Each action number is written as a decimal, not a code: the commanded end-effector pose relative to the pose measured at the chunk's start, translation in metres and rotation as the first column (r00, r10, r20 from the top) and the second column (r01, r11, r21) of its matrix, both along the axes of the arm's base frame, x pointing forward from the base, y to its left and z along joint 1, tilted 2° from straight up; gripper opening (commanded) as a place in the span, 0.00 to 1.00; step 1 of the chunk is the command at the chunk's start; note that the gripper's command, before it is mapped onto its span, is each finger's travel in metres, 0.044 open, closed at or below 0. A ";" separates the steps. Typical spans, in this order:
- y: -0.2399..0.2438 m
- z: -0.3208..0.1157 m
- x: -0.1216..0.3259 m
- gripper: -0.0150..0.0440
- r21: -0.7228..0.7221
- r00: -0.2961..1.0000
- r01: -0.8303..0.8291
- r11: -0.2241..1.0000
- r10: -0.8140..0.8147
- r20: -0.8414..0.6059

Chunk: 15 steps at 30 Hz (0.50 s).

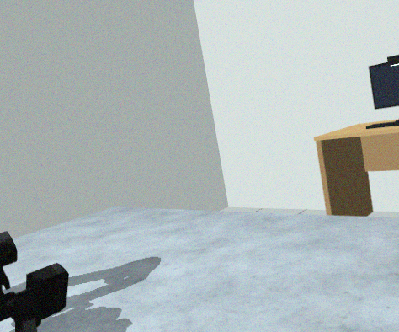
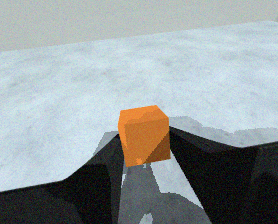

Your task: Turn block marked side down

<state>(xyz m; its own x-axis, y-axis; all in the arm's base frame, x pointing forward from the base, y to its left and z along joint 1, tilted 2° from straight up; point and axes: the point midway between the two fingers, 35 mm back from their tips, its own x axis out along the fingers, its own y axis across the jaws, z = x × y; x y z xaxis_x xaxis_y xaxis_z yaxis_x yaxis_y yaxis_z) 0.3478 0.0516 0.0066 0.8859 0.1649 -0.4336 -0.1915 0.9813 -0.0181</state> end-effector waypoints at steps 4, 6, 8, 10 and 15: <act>0.001 -0.001 -0.001 0.25 0.004 1.000 -0.003 1.000 0.003 -0.002; 0.001 -0.001 -0.001 0.34 0.004 1.000 -0.003 1.000 0.003 -0.002; 0.001 -0.001 -0.001 0.43 0.004 1.000 -0.003 1.000 0.003 -0.002; 0.001 -0.001 -0.001 0.52 0.004 1.000 -0.003 1.000 0.003 -0.002; 0.001 -0.001 -0.001 0.74 0.004 1.000 -0.003 1.000 0.003 -0.002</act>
<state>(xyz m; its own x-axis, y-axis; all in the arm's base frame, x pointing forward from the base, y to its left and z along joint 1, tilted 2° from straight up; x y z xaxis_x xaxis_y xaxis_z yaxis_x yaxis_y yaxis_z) 0.3474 0.0516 0.0062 0.8858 0.1652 -0.4336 -0.1918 0.9813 -0.0179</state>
